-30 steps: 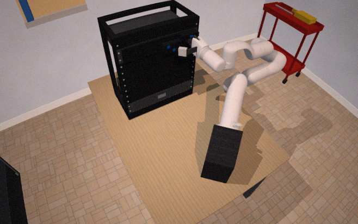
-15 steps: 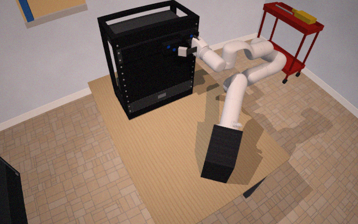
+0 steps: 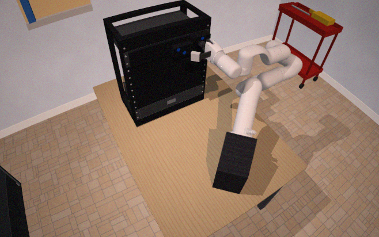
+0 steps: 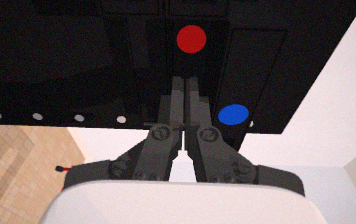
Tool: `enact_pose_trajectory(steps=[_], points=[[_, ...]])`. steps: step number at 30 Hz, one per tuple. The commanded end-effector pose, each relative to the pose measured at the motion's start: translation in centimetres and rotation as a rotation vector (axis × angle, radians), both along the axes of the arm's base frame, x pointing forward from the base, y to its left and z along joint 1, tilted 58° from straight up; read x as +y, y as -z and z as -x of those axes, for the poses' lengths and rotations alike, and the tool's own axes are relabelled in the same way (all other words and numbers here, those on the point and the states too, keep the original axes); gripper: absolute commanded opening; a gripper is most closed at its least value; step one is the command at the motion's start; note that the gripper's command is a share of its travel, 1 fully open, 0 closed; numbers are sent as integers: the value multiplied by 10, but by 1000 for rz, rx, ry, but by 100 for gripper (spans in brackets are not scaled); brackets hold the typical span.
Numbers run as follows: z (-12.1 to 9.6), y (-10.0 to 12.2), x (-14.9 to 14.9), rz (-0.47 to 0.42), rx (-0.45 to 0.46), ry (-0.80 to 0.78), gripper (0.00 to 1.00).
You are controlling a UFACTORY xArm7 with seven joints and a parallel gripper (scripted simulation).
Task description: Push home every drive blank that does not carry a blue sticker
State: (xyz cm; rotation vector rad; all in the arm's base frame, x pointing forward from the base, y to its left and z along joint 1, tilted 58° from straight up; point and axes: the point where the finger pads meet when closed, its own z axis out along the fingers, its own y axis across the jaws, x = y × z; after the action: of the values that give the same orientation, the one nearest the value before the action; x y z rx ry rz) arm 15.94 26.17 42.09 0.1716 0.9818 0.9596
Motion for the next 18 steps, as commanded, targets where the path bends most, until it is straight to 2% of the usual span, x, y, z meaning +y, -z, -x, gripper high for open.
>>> enact_pose_trajectory(steps=[1, 11, 18], points=[[25, 18, -8, -1, 0, -1, 0], [54, 40, -18, -1, 0, -1, 0], [59, 43, -20, -1, 0, -1, 0]])
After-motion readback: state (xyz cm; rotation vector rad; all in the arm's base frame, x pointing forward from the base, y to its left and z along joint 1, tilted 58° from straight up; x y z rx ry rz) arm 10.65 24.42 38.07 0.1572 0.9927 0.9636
